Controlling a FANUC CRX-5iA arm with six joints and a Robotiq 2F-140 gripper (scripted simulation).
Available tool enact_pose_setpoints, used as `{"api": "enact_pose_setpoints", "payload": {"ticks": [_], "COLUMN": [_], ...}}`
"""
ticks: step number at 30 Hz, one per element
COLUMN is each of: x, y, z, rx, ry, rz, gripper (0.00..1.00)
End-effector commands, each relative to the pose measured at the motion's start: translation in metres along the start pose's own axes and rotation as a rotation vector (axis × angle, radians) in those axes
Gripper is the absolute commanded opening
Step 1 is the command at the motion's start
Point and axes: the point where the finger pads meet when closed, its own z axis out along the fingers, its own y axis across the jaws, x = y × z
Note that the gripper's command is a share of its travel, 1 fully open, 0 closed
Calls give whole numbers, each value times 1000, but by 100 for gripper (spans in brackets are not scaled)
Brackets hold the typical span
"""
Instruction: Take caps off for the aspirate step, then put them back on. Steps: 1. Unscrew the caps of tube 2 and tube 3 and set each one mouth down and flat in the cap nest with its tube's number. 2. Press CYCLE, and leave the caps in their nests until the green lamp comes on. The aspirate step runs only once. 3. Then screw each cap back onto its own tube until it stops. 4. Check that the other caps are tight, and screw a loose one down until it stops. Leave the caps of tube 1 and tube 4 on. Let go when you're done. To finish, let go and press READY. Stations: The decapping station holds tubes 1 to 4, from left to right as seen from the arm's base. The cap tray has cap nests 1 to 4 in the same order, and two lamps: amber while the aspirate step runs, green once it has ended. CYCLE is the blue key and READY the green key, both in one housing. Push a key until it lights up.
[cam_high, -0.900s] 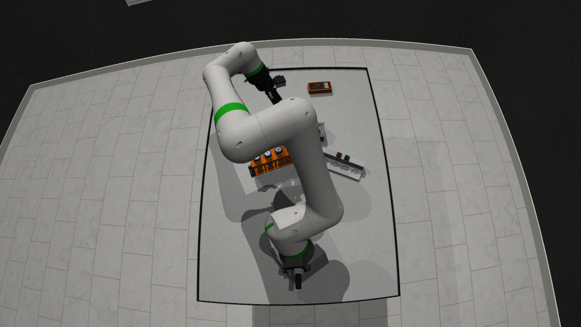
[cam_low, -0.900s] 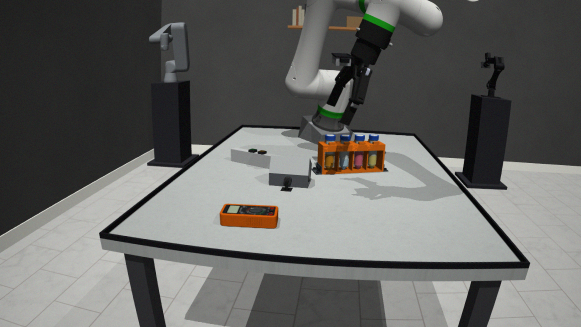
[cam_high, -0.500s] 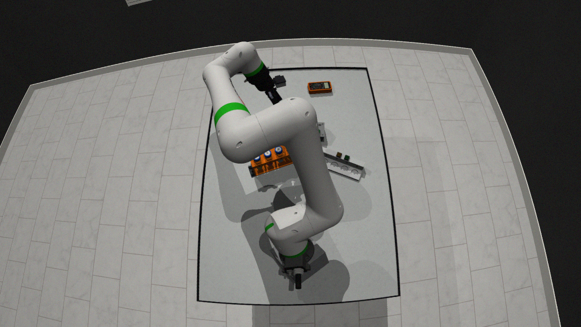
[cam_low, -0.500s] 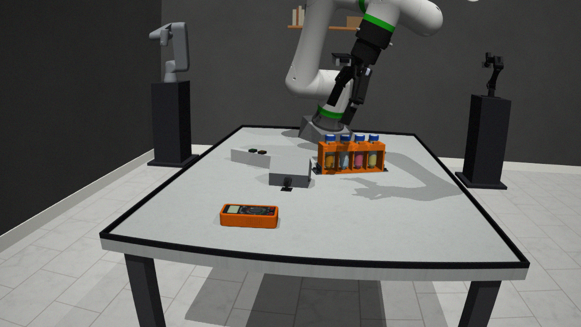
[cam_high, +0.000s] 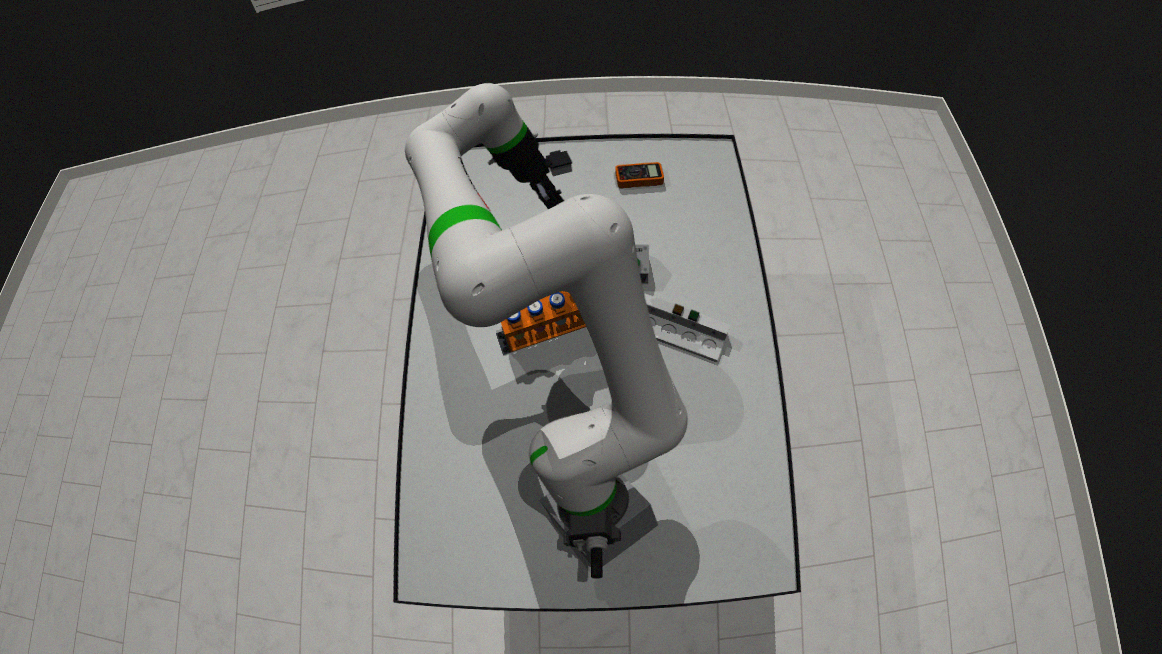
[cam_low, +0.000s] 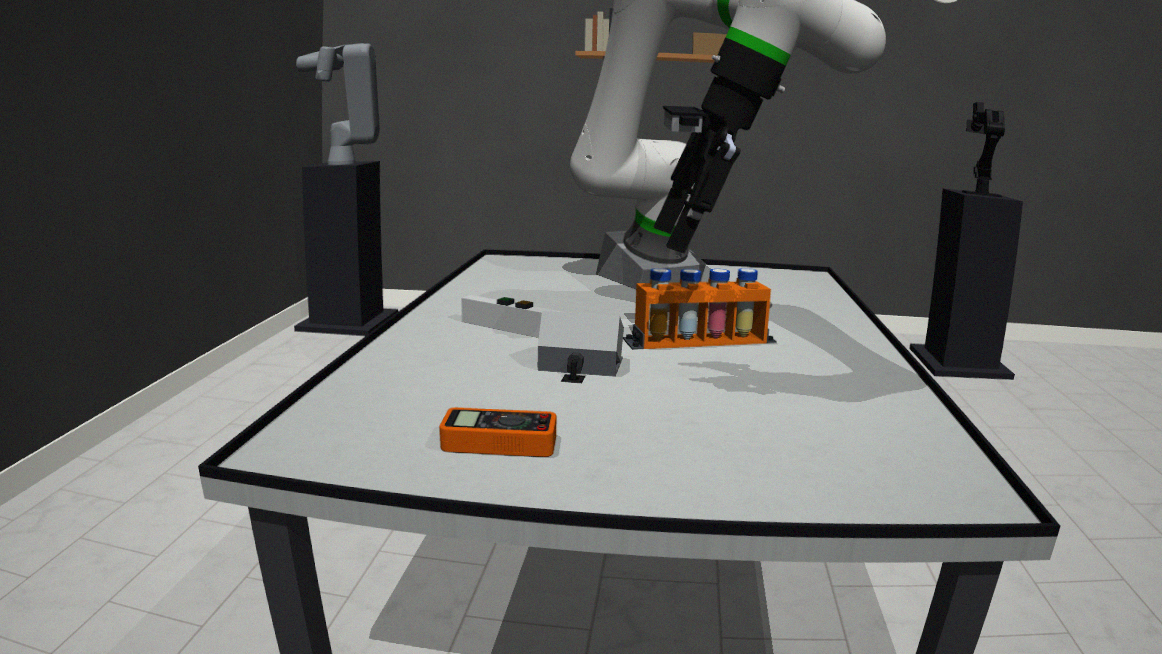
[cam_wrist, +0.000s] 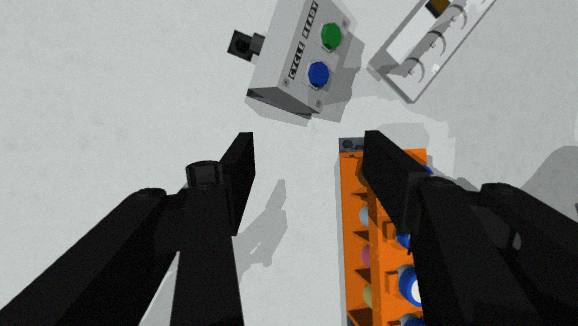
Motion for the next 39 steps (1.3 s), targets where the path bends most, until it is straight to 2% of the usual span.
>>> {"api": "enact_pose_setpoints", "payload": {"ticks": [1, 24, 27, 31, 33, 38, 39], "x": [1, 1, 6, 13, 15, 21, 22], "y": [0, 0, 15, 29, 38, 59, 63], "z": [-1, -1, 6, 13, 18, 28, 30], "rx": [2, 2, 10, 10, 26, 25, 39], "ry": [1, 1, -59, -59, -117, -117, -148], "rz": [1, 1, -10, -10, -18, -18, -20], "gripper": [41, 41, 41, 41, 41, 41, 41]}}
